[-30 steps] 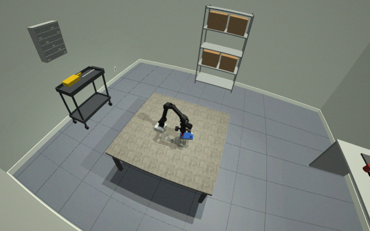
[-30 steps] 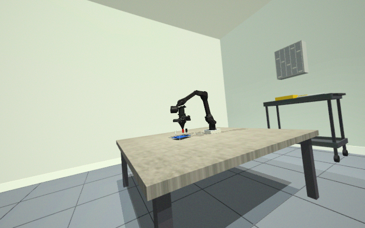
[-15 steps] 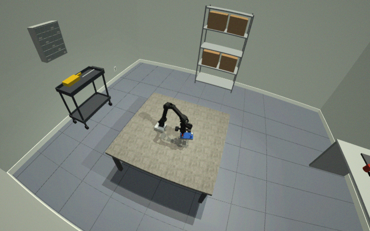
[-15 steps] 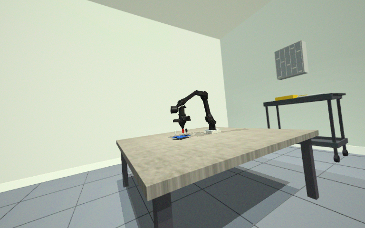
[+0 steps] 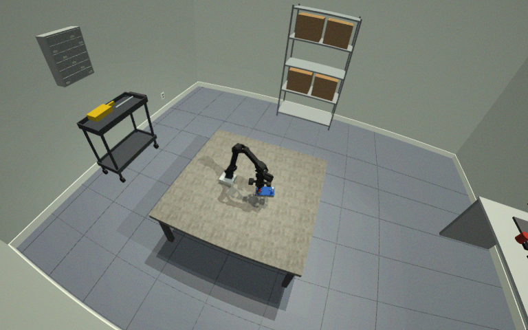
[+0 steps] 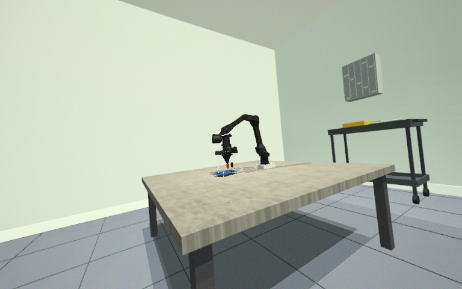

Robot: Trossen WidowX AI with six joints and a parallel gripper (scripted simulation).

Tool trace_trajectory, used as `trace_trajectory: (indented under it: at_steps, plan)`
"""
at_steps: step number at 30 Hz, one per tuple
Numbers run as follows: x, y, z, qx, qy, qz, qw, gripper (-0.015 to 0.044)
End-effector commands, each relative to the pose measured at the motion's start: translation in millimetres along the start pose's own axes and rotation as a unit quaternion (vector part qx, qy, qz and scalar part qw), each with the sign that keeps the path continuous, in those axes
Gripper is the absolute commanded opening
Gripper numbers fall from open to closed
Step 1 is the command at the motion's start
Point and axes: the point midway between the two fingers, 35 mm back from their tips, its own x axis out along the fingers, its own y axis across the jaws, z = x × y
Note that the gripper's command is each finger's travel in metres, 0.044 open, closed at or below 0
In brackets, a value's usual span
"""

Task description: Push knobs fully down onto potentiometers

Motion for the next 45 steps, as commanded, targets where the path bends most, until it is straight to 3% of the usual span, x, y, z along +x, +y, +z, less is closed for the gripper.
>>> trace_trajectory:
  at_steps: [1,45]
  plan:
    - [10.3,-2.0,0.1,0.002,-0.004,0.002,1.0,0.0]
    - [16.6,-2.0,0.2,0.002,-0.004,0.002,1.0,0.0]
